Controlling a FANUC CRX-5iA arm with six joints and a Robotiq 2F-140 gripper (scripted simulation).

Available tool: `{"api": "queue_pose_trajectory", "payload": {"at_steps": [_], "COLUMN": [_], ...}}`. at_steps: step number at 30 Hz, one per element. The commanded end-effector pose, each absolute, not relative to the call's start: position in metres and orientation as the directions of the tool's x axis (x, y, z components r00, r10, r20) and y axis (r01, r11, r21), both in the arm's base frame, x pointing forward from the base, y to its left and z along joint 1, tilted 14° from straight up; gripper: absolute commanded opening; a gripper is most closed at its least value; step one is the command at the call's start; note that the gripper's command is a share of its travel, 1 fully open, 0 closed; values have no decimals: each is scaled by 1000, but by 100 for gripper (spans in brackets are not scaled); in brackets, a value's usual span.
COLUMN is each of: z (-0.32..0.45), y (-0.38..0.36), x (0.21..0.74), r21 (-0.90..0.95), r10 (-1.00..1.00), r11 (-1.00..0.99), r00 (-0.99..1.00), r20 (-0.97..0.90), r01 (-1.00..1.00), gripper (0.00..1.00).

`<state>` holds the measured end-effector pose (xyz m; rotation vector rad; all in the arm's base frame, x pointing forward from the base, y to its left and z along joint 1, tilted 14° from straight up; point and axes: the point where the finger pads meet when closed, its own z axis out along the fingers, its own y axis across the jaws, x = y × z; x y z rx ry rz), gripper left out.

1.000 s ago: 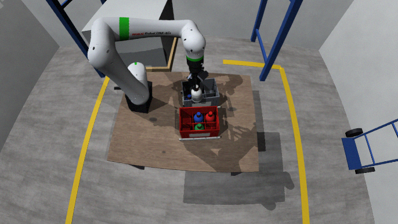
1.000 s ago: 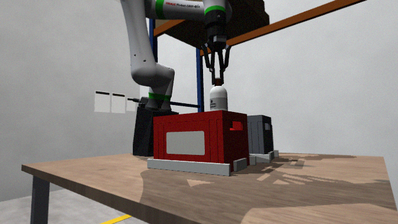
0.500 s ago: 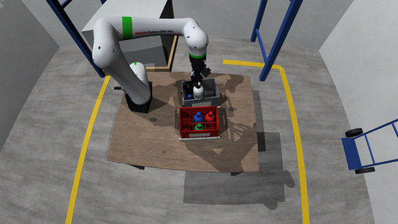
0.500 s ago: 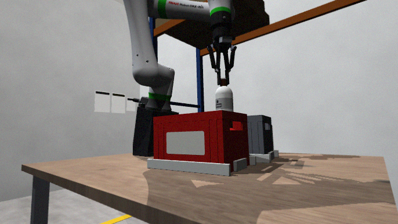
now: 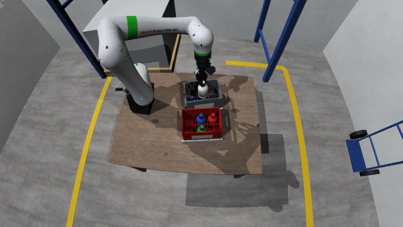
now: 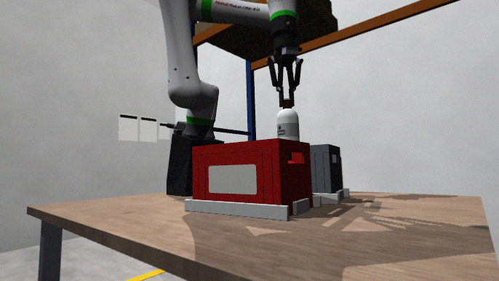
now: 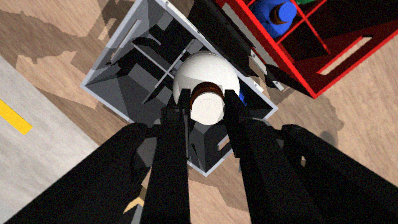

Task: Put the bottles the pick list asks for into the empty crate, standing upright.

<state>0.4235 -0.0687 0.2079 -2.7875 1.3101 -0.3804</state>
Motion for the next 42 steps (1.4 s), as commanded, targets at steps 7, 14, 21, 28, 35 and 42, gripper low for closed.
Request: {"api": "queue_pose_trajectory", "payload": {"at_steps": [7, 14, 21, 28, 35, 42], "z": [209, 209, 209, 209, 209, 209], "y": [-61, -61, -61, -61, -61, -61], "x": [429, 429, 428, 428, 428, 428], "r21": [-139, -139, -139, -139, -139, -139], "r10": [-763, -763, -763, -763, -763, -763], "r11": [-643, -643, -643, -643, -643, -643], "r00": [613, 613, 613, 613, 613, 613], "r20": [205, 205, 205, 205, 205, 205], "r01": [-753, -753, -753, -753, -753, -753], "gripper": [10, 10, 10, 10, 10, 10]}}
